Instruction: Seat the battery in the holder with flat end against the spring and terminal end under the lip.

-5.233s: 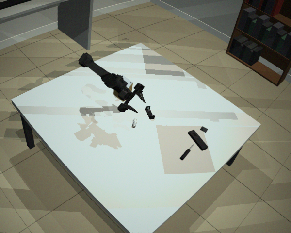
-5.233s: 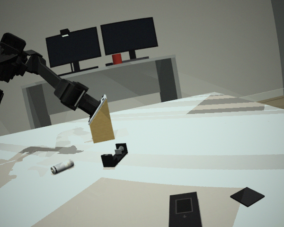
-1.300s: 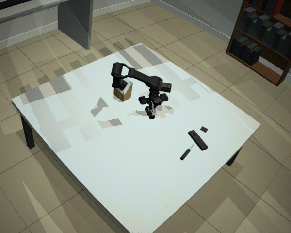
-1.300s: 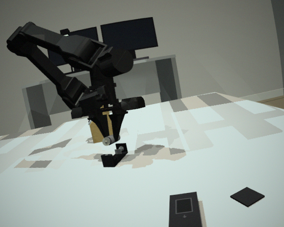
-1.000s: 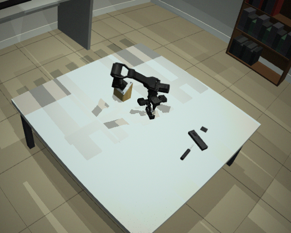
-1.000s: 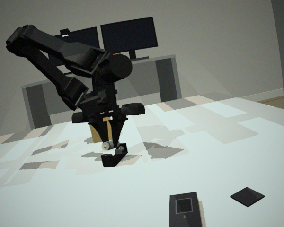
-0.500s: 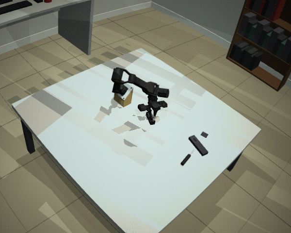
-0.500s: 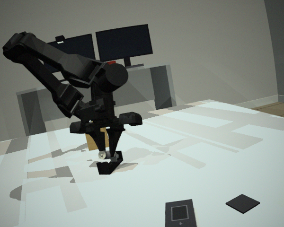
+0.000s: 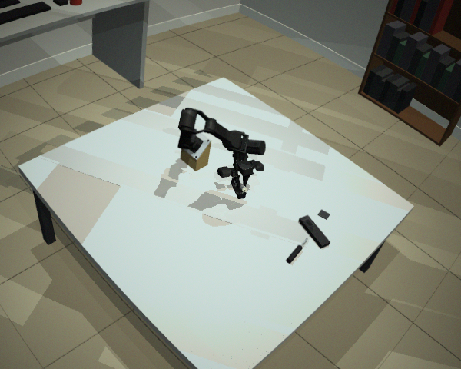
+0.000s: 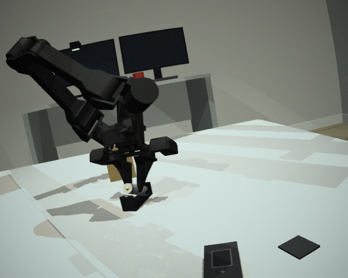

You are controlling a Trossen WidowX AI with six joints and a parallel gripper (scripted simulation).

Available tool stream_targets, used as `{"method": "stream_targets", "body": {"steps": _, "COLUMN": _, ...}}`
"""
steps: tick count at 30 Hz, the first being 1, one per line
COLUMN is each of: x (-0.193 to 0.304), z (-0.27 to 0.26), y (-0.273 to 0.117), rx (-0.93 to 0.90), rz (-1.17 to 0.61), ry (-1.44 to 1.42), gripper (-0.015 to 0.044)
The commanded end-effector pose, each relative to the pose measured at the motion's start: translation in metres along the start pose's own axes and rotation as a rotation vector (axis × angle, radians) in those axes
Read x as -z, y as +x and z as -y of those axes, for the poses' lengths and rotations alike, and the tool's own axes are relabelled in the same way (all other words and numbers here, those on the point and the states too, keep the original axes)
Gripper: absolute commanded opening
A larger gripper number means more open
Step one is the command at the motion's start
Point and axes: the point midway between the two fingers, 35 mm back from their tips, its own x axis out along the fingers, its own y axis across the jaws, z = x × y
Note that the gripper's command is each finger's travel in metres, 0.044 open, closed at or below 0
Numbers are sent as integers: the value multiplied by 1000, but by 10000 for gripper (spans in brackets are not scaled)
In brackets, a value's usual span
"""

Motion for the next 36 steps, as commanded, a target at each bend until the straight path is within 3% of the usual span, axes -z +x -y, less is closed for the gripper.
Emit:
{"method": "stream_targets", "body": {"steps": 1, "x": 3, "z": 2, "y": 1, "rx": 4, "rz": 23, "ry": -11, "gripper": 67}}
{"method": "stream_targets", "body": {"steps": 36, "x": 28, "z": 7, "y": -5, "rx": -29, "rz": 82, "ry": -14, "gripper": 67}}
